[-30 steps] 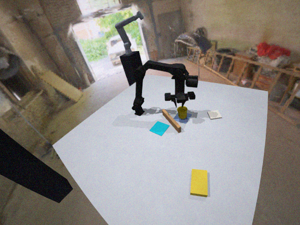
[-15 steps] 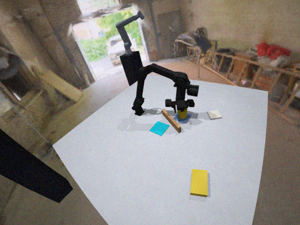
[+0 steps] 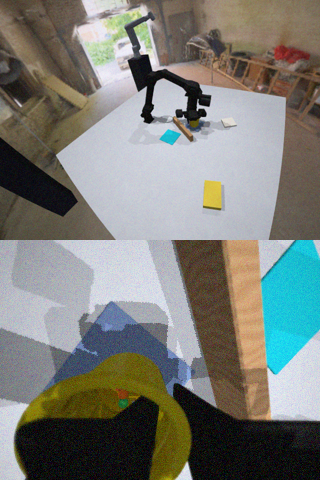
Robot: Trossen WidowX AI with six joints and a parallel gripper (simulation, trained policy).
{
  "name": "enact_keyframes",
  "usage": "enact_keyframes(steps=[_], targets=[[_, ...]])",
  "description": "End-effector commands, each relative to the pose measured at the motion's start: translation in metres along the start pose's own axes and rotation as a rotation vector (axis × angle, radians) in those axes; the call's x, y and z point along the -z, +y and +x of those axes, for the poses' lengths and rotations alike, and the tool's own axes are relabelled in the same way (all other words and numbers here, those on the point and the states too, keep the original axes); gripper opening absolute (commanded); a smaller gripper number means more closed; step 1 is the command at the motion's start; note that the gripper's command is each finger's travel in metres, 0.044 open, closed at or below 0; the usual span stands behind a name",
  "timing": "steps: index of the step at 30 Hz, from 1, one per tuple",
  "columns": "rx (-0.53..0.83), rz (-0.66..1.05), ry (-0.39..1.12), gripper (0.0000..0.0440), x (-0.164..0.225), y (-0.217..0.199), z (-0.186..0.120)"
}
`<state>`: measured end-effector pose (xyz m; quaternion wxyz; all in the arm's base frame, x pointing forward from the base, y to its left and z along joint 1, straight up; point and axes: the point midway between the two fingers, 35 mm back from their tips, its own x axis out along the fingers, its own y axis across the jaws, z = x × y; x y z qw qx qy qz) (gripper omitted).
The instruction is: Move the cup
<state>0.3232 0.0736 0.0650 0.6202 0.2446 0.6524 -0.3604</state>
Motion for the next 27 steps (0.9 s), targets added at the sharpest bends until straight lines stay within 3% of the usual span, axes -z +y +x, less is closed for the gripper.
enact_keyframes(steps=[1, 27], targets=[[0.001, 0.000, -0.006, 0.0002, -0.002, -0.005, -0.005], [-0.112, 0.207, -0.023, 0.0000, -0.030, -0.054, -0.071]])
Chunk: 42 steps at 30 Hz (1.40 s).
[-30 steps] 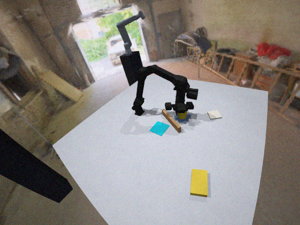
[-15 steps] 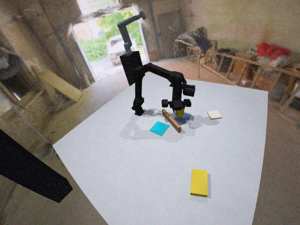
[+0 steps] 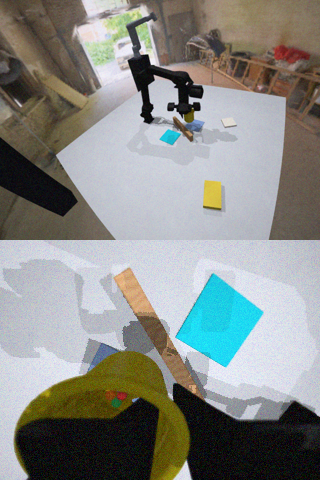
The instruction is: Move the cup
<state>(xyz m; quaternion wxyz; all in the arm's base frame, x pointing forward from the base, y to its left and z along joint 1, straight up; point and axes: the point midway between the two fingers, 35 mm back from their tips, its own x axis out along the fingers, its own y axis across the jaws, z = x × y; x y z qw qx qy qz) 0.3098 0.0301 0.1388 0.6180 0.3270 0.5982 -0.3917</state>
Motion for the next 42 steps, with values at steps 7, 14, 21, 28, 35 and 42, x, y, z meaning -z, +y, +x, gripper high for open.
enact_keyframes(steps=[7, 14, 21, 28, 35, 42], targets=[[-0.048, 0.079, -0.017, 0.0000, -0.019, -0.011, -0.010], [-0.075, 0.132, -0.033, 0.0000, -0.034, -0.021, -0.009], [-0.094, 0.177, -0.047, 0.0000, -0.047, -0.031, -0.005], [-0.107, 0.218, -0.058, 0.0000, -0.057, -0.042, 0.003], [-0.116, 0.253, -0.066, 0.0000, -0.063, -0.053, 0.014], [-0.120, 0.283, -0.071, 0.0000, -0.066, -0.064, 0.027]])
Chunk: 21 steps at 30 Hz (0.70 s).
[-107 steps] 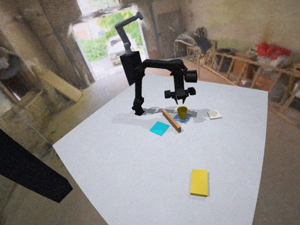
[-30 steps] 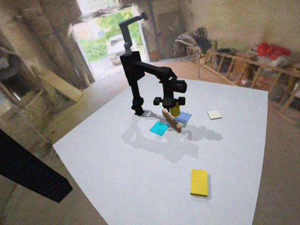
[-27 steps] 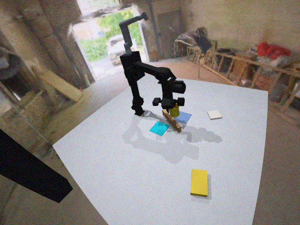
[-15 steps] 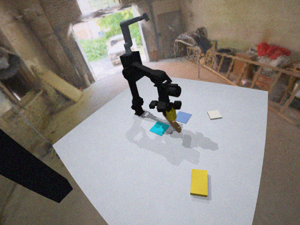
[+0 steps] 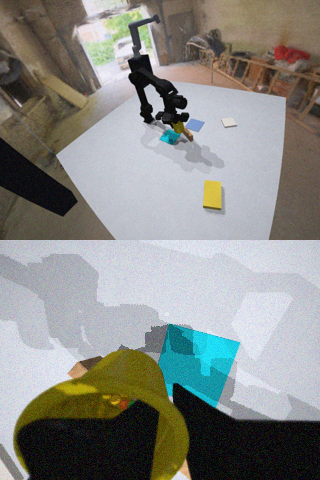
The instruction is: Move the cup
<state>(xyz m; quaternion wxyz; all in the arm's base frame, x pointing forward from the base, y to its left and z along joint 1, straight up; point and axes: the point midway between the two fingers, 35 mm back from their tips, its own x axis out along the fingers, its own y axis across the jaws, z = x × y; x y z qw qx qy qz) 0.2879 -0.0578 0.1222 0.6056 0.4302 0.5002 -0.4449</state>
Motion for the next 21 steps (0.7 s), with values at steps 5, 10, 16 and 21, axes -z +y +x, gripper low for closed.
enact_keyframes(steps=[5, 10, 16, 21], targets=[[-0.009, 0.022, -0.012, 0.0001, -0.003, -0.012, 0.011], [-0.007, 0.037, -0.012, 0.0009, -0.002, -0.022, 0.021], [0.003, 0.053, -0.010, 0.0030, 0.002, -0.035, 0.033], [0.018, 0.069, -0.009, 0.0050, 0.005, -0.047, 0.040]])
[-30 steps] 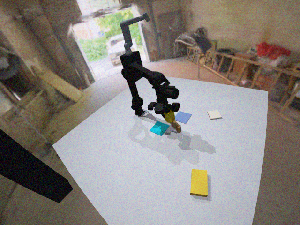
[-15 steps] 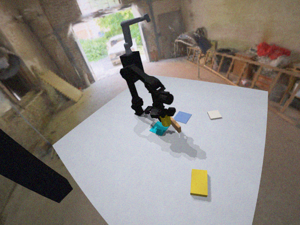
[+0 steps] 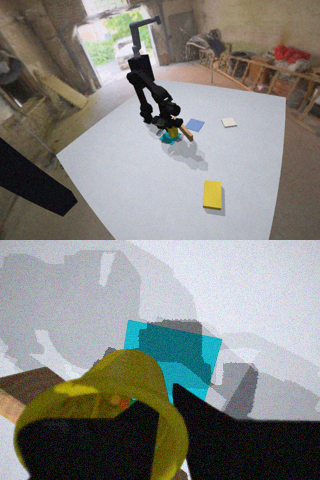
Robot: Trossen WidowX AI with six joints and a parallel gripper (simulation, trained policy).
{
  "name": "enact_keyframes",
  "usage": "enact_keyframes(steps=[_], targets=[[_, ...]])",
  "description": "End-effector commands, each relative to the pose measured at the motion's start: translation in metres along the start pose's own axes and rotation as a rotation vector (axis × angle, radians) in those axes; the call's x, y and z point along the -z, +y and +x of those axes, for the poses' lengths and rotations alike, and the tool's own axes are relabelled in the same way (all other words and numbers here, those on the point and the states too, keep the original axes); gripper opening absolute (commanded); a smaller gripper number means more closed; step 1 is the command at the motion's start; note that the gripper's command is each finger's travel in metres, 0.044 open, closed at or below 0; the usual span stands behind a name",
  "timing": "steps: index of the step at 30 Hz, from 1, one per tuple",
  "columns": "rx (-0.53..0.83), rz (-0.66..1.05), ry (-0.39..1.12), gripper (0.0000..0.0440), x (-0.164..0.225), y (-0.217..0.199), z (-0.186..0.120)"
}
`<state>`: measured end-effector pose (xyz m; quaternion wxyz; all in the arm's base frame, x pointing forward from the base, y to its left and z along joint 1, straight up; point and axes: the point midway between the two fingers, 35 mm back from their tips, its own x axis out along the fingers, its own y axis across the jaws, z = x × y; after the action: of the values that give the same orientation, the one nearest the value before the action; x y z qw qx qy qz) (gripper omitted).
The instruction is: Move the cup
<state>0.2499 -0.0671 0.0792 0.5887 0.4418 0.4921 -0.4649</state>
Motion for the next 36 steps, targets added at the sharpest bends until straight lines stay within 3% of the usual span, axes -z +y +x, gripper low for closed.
enact_keyframes(steps=[1, 4, 9, 19, 36], targets=[[0.001, 0.017, -0.009, 0.0055, -0.001, -0.007, 0.002], [0.009, 0.030, -0.009, 0.0074, -0.001, -0.013, 0.005], [-0.043, 0.053, -0.019, 0.0178, -0.005, -0.010, 0.002], [-0.116, 0.064, -0.010, 0.0200, -0.002, -0.012, -0.010], [-0.231, 0.121, -0.026, 0.0299, -0.007, -0.019, -0.049]])
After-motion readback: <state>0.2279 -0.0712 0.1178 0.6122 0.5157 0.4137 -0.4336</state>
